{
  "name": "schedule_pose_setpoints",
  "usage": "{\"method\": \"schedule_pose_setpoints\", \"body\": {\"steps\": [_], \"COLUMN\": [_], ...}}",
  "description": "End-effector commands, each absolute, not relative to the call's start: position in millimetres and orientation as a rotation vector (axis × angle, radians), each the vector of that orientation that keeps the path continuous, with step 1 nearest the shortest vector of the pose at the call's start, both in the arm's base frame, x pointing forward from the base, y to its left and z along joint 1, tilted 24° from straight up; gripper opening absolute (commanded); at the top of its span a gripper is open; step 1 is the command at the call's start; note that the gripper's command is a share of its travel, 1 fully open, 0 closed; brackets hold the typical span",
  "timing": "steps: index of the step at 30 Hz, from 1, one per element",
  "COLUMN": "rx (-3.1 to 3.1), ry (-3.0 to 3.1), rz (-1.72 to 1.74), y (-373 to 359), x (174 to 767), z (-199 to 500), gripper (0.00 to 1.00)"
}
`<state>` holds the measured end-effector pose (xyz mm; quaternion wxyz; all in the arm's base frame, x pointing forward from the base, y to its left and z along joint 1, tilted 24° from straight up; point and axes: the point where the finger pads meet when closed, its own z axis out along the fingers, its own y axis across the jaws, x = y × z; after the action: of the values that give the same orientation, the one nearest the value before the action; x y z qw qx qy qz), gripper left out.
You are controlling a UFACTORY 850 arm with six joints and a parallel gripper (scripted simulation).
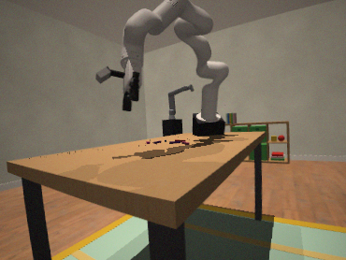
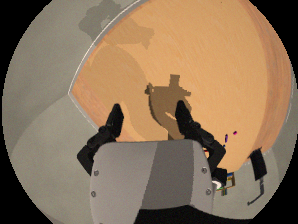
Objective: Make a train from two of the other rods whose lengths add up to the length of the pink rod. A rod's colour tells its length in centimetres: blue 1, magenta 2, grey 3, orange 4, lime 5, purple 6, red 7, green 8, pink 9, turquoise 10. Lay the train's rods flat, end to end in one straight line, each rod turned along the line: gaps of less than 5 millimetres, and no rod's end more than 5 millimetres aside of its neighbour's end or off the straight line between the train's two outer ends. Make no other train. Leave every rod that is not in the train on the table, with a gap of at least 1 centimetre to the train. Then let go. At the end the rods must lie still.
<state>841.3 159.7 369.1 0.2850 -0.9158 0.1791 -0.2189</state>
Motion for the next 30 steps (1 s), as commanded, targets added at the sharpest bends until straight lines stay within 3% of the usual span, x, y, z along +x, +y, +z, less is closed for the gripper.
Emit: {"method": "schedule_pose_setpoints", "body": {"steps": [1, 21, 30], "rx": [-2.448, -2.449, -2.469], "ry": [0.478, 0.474, 0.387], "rz": [-0.589, -0.588, -0.584], "y": [159, 159, 150], "x": [842, 841, 816], "z": [371, 369, 336], "gripper": [1.00, 1.00, 1.00]}}
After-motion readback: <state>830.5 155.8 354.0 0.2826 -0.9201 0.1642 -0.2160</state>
